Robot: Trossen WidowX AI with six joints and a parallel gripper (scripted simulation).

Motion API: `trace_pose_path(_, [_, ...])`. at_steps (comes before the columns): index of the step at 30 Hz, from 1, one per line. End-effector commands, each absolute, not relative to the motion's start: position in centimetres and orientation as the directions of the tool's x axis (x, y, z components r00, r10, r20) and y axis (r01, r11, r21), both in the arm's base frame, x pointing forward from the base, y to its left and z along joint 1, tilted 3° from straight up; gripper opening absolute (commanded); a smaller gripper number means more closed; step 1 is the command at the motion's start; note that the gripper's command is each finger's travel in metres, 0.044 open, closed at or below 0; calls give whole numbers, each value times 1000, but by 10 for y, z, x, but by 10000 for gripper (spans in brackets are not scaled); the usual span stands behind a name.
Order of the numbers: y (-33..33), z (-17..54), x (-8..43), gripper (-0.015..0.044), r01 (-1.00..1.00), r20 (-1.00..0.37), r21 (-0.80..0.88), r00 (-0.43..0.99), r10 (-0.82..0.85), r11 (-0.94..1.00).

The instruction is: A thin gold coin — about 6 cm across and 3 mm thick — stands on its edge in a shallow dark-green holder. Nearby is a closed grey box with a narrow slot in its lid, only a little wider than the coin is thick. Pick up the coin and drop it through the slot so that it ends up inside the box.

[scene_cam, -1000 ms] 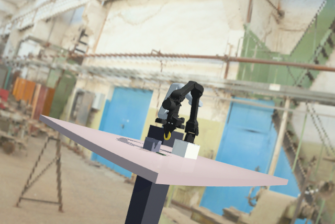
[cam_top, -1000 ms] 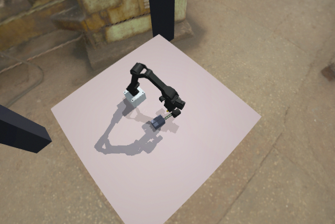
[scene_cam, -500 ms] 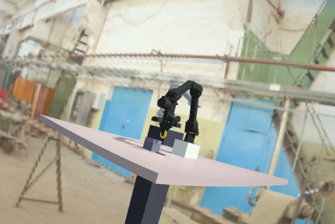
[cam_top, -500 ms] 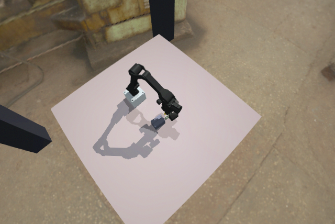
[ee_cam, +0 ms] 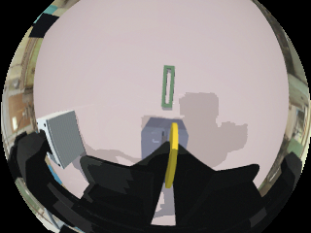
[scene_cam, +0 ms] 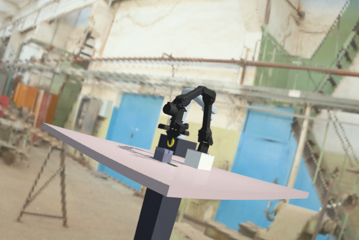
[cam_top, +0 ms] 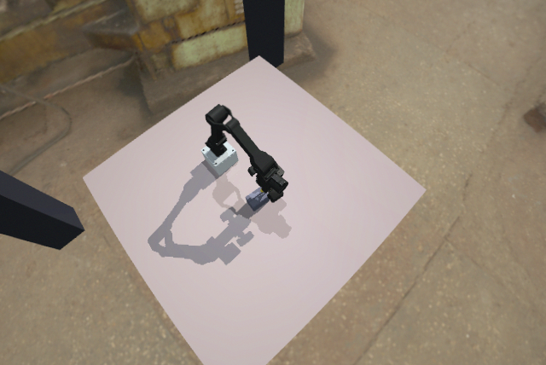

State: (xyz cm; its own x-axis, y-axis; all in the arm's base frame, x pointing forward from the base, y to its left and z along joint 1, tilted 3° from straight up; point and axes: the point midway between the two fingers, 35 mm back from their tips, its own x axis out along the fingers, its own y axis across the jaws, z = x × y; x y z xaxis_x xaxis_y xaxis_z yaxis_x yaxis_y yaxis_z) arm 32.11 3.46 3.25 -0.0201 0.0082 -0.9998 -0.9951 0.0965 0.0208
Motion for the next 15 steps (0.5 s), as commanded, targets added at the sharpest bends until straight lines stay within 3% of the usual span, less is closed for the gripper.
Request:
trace_pose_path(1, [23, 33, 317, 0, -995, -1000, 19, -19, 3, 93])
trace_pose_path(15, [-11, 33, 310, 0, -995, -1000, 20, -20, 0, 93])
